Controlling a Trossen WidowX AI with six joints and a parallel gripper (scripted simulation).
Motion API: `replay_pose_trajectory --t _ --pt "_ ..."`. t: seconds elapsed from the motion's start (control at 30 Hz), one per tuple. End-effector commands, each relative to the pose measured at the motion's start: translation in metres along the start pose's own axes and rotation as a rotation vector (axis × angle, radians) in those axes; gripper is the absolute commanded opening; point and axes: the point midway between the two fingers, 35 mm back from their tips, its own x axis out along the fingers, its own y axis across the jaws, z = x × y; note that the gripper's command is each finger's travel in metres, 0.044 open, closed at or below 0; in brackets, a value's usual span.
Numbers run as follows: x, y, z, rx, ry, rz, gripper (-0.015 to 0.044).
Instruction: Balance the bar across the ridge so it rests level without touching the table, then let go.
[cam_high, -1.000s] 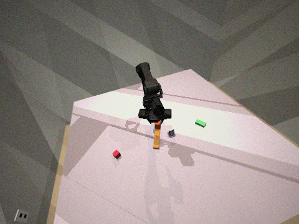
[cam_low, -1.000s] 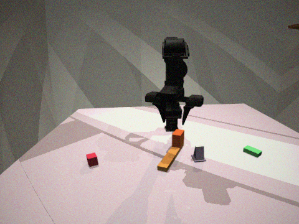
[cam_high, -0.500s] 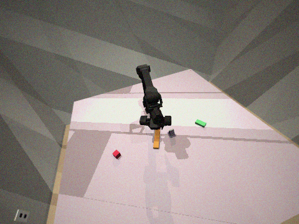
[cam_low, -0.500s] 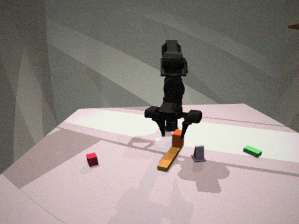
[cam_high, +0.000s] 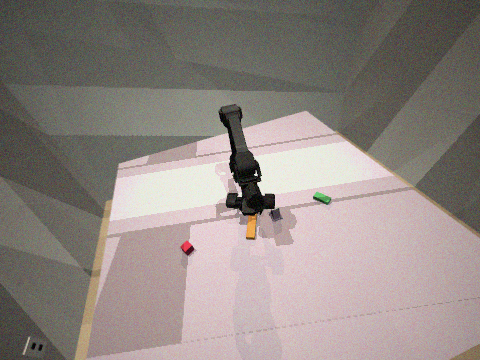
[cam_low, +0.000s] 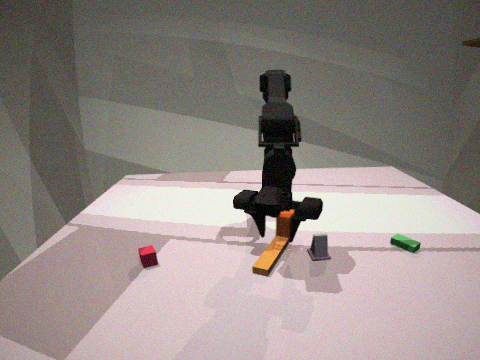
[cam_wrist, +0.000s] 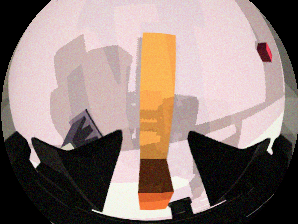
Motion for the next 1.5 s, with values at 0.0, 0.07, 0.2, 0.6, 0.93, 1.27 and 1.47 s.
replay_pose_trajectory --t 0.0,0.07,0.2,0.6,0.93,1.27,1.47 --pt "0.008 0.000 -0.003 -0.003 0.011 0.000 0.0315" --pt "0.011 0.000 -0.003 -0.003 0.011 0.000 0.0315" --pt "0.018 0.000 -0.003 -0.003 0.011 0.000 0.0315" --pt "0.025 0.000 -0.003 -0.003 0.011 0.000 0.0315" --pt "0.024 -0.001 -0.002 0.000 0.008 -0.003 0.0263" --pt "0.024 -0.001 -0.002 0.000 0.008 -0.003 0.0118" --pt "0.015 0.000 -0.001 0.000 0.008 -0.002 0.0000"
